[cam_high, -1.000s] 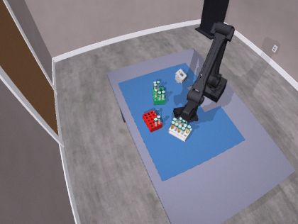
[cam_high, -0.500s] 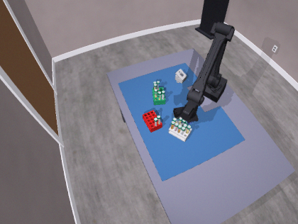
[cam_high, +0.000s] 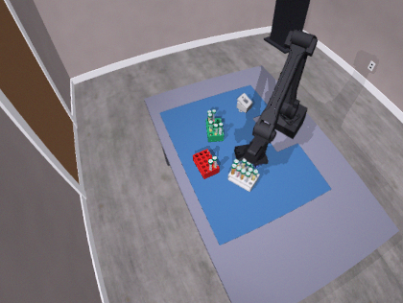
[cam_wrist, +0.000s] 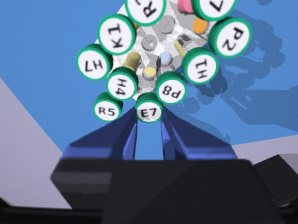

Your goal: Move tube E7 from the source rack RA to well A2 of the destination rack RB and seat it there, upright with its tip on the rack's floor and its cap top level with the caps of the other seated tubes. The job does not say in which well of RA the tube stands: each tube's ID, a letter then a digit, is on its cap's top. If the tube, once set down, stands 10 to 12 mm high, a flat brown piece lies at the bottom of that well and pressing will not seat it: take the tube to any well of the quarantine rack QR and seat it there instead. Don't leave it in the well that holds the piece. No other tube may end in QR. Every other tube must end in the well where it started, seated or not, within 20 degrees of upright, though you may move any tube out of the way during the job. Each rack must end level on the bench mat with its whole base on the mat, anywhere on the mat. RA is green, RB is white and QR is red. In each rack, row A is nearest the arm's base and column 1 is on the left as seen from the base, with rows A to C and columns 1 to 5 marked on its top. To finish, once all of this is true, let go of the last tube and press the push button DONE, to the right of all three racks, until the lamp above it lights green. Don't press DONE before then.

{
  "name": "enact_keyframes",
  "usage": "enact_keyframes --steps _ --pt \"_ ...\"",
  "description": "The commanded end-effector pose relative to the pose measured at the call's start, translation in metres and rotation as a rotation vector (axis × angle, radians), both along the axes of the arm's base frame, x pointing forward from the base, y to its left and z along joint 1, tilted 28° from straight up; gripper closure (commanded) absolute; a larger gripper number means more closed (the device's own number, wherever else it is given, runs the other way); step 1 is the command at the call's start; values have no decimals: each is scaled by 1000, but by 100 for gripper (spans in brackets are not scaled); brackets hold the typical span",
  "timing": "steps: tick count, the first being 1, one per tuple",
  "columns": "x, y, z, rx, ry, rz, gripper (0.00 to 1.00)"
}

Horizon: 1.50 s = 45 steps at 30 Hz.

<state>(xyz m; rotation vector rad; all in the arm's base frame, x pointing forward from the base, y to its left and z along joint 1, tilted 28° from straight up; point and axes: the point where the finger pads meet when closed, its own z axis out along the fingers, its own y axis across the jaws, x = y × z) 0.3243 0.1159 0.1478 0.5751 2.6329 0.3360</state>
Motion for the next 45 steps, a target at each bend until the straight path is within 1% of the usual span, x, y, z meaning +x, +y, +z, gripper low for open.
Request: enact_keyframes --steps 1,38,41,45 --pt "3 -2 -2 0 -11 -3 100" --pt "2 -2 -2 0 -10 -2 100" --pt "-3 -4 5 2 -15 -2 100" --pt "-5 -4 6 0 -10 -2 100"
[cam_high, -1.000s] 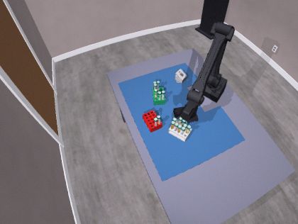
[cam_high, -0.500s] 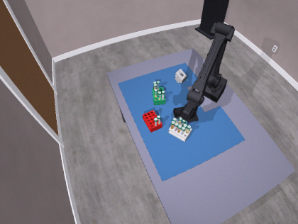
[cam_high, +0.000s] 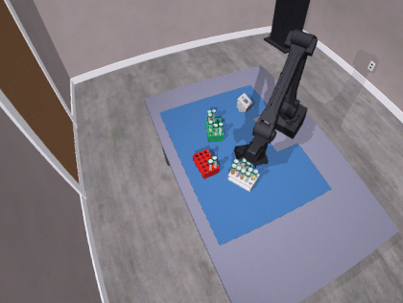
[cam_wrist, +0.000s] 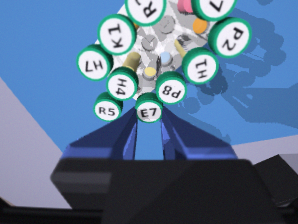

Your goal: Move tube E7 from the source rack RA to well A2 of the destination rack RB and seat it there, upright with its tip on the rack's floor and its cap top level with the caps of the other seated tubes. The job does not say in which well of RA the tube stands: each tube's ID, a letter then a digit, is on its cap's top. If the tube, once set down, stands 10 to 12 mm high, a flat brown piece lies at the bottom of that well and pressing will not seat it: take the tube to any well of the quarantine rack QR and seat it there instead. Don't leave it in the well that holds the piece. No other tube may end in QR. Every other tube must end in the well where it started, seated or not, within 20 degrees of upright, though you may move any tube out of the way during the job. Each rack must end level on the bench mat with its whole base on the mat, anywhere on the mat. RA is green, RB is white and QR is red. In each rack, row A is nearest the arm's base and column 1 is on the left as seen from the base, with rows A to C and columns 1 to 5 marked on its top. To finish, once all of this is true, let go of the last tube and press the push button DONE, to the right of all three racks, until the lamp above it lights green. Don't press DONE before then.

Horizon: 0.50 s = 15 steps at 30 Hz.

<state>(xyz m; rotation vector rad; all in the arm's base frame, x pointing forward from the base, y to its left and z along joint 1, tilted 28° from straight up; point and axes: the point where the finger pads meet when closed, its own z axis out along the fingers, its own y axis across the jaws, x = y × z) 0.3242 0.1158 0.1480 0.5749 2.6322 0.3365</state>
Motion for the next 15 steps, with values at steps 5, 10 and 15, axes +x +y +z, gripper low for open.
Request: enact_keyframes --steps 5,10,15 --pt "-6 -4 8 1 -10 -2 100" --pt "3 0 18 9 -28 -1 100" --pt "3 0 18 9 -28 -1 100"
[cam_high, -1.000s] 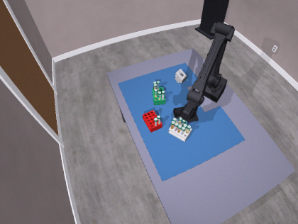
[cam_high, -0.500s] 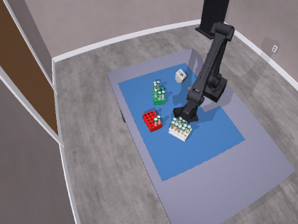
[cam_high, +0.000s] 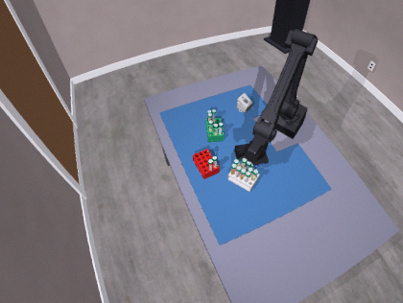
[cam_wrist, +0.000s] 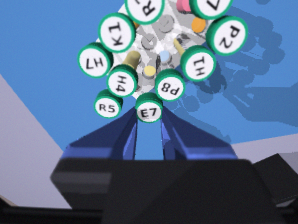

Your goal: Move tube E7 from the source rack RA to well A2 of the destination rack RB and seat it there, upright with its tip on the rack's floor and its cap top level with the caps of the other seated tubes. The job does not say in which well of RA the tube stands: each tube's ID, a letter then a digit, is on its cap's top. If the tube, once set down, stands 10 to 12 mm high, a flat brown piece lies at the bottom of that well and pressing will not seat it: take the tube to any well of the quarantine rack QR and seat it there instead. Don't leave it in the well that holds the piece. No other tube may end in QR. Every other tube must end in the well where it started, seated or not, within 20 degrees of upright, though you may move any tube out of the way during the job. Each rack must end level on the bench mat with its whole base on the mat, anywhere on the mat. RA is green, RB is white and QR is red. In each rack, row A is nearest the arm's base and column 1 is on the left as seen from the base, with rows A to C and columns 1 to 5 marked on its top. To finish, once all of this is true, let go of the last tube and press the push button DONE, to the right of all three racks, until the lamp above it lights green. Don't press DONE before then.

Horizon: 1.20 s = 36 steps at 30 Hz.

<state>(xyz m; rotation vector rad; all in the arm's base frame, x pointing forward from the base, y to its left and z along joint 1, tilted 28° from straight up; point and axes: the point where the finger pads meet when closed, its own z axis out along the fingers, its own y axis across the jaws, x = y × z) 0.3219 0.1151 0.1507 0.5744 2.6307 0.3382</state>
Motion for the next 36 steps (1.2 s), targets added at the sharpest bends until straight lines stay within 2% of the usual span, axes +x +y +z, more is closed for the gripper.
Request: enact_keyframes --steps 1,3,5,9,11,12,15,33,36 --pt "5 1 15 8 -27 -1 100" --pt "3 -1 19 8 -30 -2 100" --pt "11 2 27 11 -39 -2 100" --pt "13 2 22 5 -26 -3 100" --pt "8 2 17 8 -27 -1 100" --pt "13 1 25 7 -34 -3 100" --pt "10 1 33 15 -54 -3 100" --pt "5 1 38 17 -53 -2 100" --pt "5 1 34 12 -40 -2 100"
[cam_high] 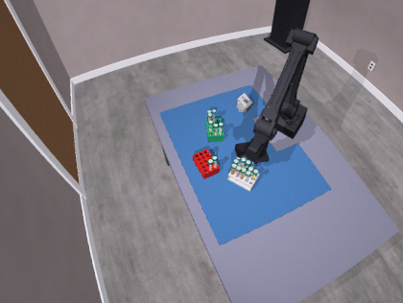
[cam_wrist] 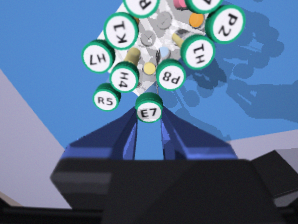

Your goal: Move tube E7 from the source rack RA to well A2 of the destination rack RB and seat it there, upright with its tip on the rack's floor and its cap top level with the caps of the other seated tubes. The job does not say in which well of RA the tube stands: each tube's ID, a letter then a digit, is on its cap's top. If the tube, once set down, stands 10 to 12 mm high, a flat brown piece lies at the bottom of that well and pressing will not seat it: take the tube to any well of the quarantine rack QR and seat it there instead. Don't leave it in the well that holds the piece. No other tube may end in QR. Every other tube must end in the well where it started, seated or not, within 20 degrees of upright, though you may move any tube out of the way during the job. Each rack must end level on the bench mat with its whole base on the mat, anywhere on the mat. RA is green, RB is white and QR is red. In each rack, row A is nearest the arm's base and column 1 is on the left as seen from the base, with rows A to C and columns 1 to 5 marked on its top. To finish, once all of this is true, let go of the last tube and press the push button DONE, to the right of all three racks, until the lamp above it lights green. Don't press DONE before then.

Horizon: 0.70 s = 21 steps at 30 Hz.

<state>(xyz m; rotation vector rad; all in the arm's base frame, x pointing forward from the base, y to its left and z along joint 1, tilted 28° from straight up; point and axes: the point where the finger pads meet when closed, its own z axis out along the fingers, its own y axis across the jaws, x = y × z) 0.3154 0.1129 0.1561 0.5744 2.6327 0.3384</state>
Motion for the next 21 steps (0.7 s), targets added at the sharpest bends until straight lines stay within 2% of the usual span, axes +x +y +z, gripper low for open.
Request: enact_keyframes --steps 1,5,8,21 --pt "11 4 30 13 -45 -3 100" --pt "10 4 34 17 -54 -2 100" --pt "12 6 24 7 -26 -2 100" --pt "22 12 24 18 -47 0 100"
